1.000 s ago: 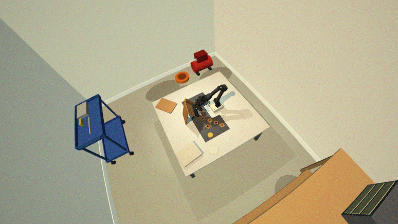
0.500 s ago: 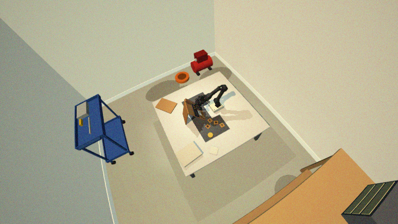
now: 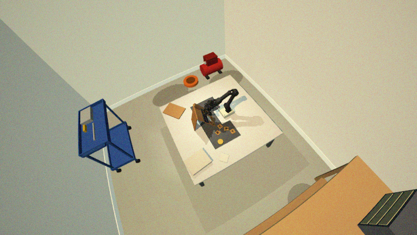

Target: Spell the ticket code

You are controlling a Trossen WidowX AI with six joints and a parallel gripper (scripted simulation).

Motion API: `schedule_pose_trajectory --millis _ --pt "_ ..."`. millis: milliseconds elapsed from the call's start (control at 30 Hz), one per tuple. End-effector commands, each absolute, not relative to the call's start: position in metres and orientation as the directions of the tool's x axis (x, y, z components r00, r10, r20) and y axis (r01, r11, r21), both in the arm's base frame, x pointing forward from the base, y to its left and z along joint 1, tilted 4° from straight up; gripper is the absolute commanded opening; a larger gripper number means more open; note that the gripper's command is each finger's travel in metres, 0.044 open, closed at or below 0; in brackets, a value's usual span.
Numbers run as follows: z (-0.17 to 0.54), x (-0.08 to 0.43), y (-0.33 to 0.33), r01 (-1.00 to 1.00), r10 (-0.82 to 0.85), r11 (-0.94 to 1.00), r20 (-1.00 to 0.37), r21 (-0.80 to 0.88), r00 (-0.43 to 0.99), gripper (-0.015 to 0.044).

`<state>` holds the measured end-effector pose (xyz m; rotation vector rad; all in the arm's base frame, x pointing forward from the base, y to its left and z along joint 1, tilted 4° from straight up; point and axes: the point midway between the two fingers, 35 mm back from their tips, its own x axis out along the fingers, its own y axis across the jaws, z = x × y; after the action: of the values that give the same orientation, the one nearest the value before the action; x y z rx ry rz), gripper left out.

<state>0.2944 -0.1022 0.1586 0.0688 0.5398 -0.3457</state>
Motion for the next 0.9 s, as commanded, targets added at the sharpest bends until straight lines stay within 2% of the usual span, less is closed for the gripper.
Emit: schedule_pose_trajectory --millis 0,100,133,867 --pt "0.159 0.294 -0.102 0.341 -0.305 0.94 -0.515 -0.026 0.801 0.021" --pt "0.161 0.291 -0.101 0.338 -0.303 0.941 -0.516 -0.028 0.801 0.0289" --pt "0.162 0.29 -0.1 0.338 -0.303 0.941 -0.516 -0.028 0.801 0.0295" --pt "0.17 0.276 -0.094 0.338 -0.303 0.941 -0.517 -0.028 0.801 0.0295"
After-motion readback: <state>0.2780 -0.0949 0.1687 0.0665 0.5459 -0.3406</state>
